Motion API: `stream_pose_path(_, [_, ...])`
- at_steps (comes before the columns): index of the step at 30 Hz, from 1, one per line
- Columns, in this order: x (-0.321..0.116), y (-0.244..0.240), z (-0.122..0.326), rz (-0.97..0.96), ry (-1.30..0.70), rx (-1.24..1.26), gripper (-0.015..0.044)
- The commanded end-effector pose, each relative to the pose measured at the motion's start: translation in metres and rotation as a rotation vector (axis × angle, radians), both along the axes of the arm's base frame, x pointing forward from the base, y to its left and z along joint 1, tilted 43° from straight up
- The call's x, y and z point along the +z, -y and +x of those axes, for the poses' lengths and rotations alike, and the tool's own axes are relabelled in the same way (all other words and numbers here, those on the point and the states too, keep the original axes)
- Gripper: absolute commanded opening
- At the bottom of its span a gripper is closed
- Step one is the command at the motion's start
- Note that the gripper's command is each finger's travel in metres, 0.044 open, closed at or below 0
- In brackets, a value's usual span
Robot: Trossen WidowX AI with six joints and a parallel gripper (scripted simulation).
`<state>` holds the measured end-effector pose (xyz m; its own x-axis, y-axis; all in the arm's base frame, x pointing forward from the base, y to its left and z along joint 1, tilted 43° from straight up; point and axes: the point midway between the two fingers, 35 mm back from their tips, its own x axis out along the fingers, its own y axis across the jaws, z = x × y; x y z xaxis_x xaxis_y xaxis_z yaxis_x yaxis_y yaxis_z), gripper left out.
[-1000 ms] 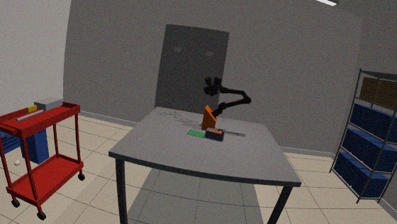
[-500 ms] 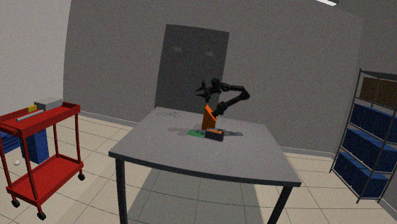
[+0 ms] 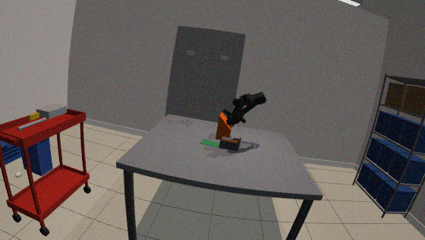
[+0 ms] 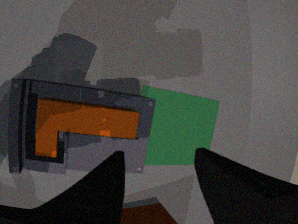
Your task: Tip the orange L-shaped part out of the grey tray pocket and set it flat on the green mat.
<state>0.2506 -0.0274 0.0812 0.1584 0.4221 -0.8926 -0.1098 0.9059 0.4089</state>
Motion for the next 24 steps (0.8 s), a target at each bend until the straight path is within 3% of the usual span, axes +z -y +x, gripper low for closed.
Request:
stream_pose_path(1, [0.029,-0.073,0.000,0.269,-0.198,-0.054,0.0180])
stream_pose_path(11, [0.033,-0.088,-0.001,0.313,-0.247,-0.065,0.0180])
stream_pose_path(19, [-0.017,-0.135,-0.002,0.315,-0.247,-0.065,0.0180])
stream_pose_path(24, [-0.019,-0.137,-0.003,0.316,-0.247,-0.065,0.0180])
